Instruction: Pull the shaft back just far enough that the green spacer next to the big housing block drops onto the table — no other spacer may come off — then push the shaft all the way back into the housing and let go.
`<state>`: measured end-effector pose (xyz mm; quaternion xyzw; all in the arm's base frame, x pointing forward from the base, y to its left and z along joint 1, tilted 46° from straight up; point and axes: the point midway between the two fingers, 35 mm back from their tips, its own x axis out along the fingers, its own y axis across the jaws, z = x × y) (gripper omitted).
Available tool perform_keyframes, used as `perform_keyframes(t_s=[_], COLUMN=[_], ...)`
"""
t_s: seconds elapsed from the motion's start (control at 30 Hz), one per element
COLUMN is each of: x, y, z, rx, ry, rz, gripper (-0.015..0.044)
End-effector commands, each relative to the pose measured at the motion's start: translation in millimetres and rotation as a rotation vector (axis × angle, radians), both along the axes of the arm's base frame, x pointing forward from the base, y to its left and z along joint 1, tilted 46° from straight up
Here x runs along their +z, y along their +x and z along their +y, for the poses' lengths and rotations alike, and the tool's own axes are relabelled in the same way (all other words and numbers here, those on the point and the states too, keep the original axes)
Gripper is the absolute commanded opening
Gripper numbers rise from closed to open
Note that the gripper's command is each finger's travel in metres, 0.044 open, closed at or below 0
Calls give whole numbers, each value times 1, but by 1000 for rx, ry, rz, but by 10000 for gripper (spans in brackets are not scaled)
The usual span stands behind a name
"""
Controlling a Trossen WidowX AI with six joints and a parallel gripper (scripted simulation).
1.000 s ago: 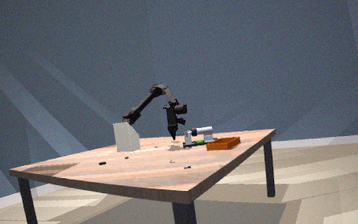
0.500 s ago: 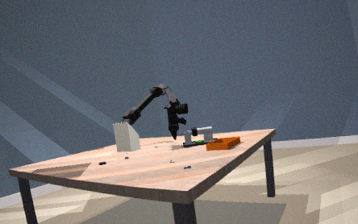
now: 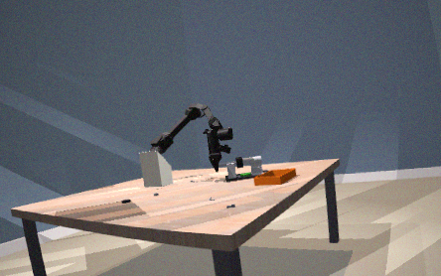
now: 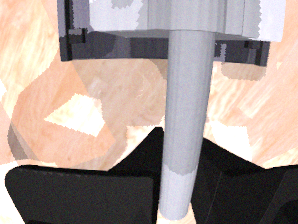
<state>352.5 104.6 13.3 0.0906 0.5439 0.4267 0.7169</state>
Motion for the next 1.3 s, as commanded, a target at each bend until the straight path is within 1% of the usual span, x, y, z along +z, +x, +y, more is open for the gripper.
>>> perform_keyframes(t_s=[0.0,1.27], x=[2,8], y=[4,17], z=[1,6], rx=[-2,-2], ry=[5,6], rz=[-5,-6], gripper=[0,0])
